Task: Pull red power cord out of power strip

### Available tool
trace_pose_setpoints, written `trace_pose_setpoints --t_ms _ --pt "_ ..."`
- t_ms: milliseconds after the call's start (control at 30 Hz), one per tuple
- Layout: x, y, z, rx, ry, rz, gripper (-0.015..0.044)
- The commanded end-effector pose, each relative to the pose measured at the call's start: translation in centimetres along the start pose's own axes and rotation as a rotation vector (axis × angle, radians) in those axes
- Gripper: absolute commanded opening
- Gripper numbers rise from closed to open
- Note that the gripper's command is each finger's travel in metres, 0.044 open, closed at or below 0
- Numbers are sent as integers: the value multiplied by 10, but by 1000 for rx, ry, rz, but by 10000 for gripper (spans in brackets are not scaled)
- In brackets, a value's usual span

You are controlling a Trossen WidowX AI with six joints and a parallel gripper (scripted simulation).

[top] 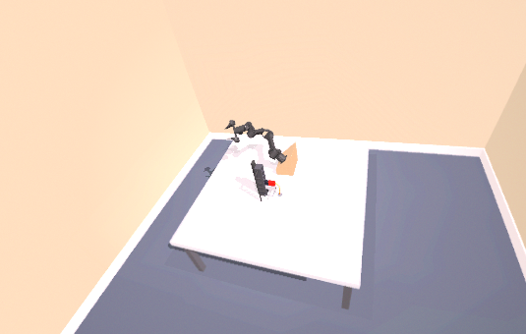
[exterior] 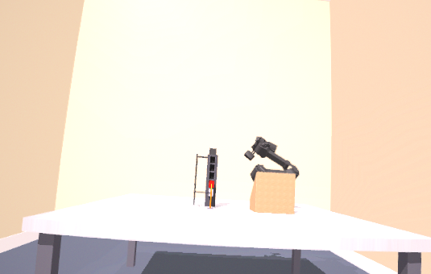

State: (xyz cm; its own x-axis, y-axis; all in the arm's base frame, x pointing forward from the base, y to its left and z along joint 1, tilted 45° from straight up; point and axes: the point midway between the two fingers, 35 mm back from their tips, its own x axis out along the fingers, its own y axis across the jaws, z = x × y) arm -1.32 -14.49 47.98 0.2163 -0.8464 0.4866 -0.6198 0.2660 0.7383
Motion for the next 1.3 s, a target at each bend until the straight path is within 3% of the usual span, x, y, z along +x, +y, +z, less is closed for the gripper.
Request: trace_pose_setpoints --t_ms 0,267,533,800,1067,1267 --pt "0 -1 -2 -11 3 -2 374" --pt "-2 -28 -83 -435 186 -27 164" --pt "-26 -82 -184 -936 485 -1 160" --pt "-77 -160 -263 -1430 834 79 160" --pt "-153 -252 -305 -1896 1245 225 160" --pt "-220 -326 -302 -2233 1615 385 160"
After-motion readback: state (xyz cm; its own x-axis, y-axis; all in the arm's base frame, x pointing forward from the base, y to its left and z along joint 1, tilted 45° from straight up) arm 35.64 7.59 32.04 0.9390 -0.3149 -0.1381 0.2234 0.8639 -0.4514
